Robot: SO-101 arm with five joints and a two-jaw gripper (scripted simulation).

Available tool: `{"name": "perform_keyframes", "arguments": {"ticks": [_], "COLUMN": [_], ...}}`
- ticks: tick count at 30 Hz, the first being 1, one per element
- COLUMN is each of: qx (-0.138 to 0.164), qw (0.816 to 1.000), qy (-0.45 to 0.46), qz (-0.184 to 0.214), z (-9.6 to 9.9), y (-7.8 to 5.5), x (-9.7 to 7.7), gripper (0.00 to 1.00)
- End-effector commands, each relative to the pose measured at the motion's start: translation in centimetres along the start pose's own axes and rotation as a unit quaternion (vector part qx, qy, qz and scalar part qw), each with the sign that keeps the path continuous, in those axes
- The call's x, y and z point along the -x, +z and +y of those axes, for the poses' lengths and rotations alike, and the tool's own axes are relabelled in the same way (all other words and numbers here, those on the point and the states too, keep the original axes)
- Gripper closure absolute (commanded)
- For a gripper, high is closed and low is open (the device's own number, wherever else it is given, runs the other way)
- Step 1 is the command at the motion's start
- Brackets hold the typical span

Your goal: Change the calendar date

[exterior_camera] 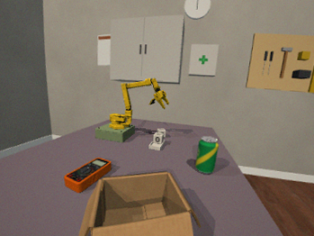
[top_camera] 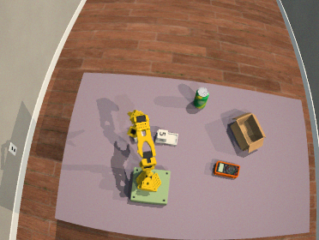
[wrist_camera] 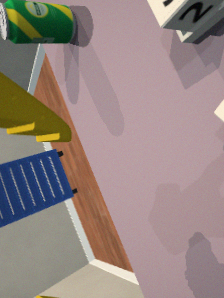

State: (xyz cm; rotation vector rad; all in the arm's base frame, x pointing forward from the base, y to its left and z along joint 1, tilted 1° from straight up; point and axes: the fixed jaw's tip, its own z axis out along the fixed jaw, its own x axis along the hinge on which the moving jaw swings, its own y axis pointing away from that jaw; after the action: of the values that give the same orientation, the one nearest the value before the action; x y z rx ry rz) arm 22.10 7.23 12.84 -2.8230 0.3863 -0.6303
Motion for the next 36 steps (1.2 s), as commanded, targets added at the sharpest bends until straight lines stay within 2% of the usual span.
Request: {"name": "perform_keyframes", "arguments": {"ticks": [1,6,12,14,16,22,29,31,36], "qx": [-0.008,-0.010,-0.011,-0.011,-0.012,-0.013,-0.013,-0.013,-0.012], "qw": [0.998,0.987,0.961,0.961,0.948,0.900,0.825,0.825,0.763], "qy": [0.063,0.157,0.277,0.277,0.317,0.436,0.564,0.564,0.646], "qz": [0.004,0.002,-0.002,-0.002,-0.003,-0.007,-0.013,-0.013,-0.016], "z": [-0.5,-0.7,-1.1,-1.1,-1.2,-1.7,-2.2,-2.2,-2.6], "y": [0.0,0.2,0.4,0.4,0.4,0.6,0.9,0.9,1.0], "x": [-0.1,0.1,0.4,0.4,0.5,0.8,1.1,1.1,1.2], "gripper": [0.65,0.65,0.65,0.65,0.65,0.65,0.65,0.65,0.65]}}
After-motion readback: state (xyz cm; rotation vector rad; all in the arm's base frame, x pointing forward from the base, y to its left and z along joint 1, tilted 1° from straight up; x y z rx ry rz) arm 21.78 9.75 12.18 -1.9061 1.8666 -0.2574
